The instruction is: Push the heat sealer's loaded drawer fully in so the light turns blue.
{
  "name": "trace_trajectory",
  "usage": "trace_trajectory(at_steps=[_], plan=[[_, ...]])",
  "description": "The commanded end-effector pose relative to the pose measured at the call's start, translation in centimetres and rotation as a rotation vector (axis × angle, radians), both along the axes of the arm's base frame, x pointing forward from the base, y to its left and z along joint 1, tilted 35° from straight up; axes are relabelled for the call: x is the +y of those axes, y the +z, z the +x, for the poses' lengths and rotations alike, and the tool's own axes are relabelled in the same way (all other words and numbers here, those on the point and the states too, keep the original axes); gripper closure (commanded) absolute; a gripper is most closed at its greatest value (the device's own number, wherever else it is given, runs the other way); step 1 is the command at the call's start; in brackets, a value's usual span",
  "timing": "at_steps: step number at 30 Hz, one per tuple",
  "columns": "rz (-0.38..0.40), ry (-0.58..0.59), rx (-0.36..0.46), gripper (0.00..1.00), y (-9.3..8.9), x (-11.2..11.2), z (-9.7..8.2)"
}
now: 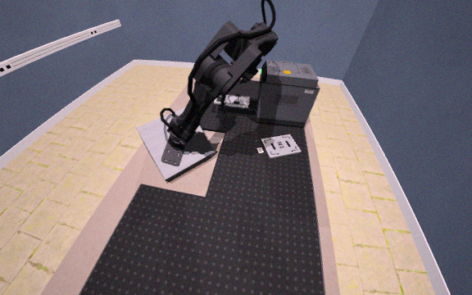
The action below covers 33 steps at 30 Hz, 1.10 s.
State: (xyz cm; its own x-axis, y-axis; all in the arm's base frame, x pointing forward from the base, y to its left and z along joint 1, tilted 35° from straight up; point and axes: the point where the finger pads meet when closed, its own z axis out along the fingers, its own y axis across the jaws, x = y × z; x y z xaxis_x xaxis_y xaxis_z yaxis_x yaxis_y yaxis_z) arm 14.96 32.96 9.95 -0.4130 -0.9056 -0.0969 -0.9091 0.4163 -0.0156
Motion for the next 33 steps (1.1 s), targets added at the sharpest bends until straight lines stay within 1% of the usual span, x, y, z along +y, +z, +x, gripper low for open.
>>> trace_trajectory(at_steps=[1, 3, 4, 5, 6, 8, 9, 11, 12, 13, 14, 16, 33], plan=[[-0.02, 0.089, 0.028, 0.55, 0.4, 0.9, -2.2], [0.014, 0.075, 0.016, 0.55, 1.6, 0.9, -2.9], [-0.015, 0.074, 0.027, 0.55, 0.7, 0.1, -3.6], [-0.026, 0.074, 0.032, 0.55, 0.3, -0.2, -4.0], [-0.003, 0.117, 0.022, 0.55, 1.5, 0.8, -4.0], [-0.003, 0.117, 0.022, 0.55, 1.5, 0.8, -4.0], [-0.053, 0.144, 0.042, 0.55, 0.2, 0.7, -4.4], [-0.083, 0.194, 0.055, 0.55, 0.1, 0.6, -5.2], [-0.083, 0.194, 0.055, 0.55, 0.1, 0.6, -5.6], [-0.05, 0.195, 0.043, 0.55, 1.2, 0.6, -6.0], [-0.049, 0.183, 0.044, 0.55, 1.2, 0.5, -6.4], [-0.09, 0.179, 0.058, 0.55, 0.1, -0.7, -7.3], [-0.081, 0.184, 0.055, 0.55, 0.1, -0.4, -7.2]])
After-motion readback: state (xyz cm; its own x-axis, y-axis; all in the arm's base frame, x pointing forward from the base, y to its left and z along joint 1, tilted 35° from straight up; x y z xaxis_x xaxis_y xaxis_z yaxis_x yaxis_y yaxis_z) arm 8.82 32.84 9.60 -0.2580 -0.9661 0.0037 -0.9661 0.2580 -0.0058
